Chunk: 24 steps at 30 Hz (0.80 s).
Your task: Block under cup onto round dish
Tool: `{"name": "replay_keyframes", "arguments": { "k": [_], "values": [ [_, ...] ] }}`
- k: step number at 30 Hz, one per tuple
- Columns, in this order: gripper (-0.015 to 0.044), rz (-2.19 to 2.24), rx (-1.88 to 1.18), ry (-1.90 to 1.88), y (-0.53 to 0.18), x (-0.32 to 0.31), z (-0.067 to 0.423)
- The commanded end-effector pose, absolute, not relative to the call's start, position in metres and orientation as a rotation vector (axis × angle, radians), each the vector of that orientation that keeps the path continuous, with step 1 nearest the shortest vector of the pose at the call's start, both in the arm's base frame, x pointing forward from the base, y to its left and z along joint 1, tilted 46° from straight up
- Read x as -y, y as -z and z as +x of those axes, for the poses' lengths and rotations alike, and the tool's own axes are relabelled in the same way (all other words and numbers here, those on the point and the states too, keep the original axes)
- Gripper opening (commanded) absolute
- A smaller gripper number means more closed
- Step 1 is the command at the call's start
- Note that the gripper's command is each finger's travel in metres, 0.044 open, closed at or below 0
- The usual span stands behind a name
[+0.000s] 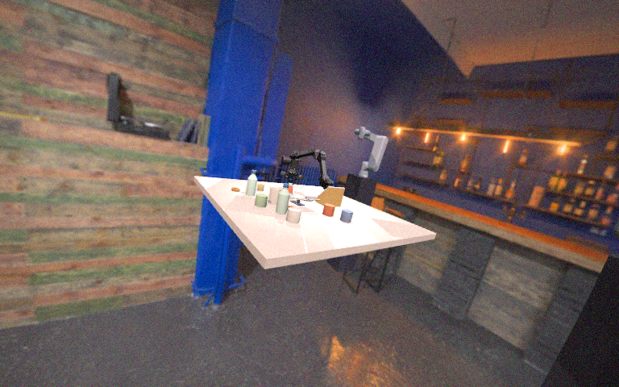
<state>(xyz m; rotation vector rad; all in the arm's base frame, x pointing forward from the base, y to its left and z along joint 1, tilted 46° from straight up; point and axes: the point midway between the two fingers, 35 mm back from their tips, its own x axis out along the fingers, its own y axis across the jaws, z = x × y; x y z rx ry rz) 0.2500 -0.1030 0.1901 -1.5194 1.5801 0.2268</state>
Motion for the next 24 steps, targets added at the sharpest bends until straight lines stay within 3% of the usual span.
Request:
{"name": "replay_keyframes", "arguments": {
  "k": [1, 24],
  "values": [
    [0.0000, -1.521, -1.586, -0.228, -0.181, 0.114, 0.250],
    [0.0000, -1.525, -1.586, -0.224, -0.154, 0.143, 0.256]
  ]
}}
